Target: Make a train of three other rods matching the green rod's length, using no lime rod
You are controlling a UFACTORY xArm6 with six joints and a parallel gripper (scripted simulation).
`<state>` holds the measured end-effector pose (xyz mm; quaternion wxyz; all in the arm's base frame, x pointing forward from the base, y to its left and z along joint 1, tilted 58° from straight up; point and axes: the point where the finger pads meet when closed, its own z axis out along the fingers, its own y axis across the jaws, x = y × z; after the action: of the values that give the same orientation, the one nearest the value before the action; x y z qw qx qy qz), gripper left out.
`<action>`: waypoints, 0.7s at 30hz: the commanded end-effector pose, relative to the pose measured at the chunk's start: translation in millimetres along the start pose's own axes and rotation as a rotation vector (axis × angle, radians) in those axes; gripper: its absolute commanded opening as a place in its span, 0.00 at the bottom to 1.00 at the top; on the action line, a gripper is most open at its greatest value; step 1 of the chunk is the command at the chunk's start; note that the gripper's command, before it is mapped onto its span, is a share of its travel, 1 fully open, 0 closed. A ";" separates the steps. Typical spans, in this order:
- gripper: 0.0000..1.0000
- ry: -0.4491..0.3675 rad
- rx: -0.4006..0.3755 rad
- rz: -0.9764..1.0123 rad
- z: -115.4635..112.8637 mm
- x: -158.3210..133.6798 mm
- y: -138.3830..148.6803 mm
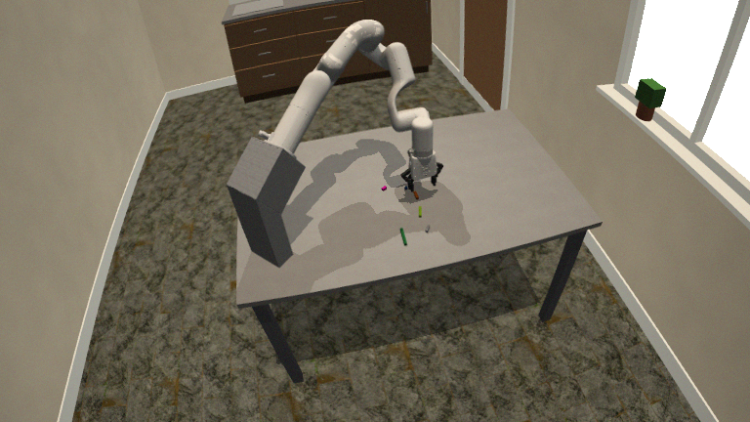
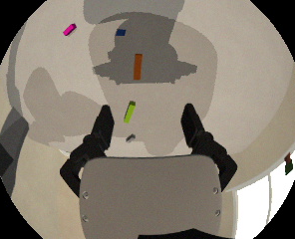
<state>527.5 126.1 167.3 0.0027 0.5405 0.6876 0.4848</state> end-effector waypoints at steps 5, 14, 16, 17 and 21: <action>1.00 -0.002 -0.004 -0.243 0.9 -15.7 1.5; 1.00 -0.003 -0.002 -0.522 2.1 -34.1 1.6; 1.00 -0.003 -0.002 -0.553 2.2 -36.2 1.5; 1.00 -0.003 -0.002 -0.553 2.2 -36.2 1.5; 1.00 -0.004 -0.001 -0.706 2.6 -46.4 1.1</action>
<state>544.8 100.1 147.0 0.1354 0.3267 0.8152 0.4586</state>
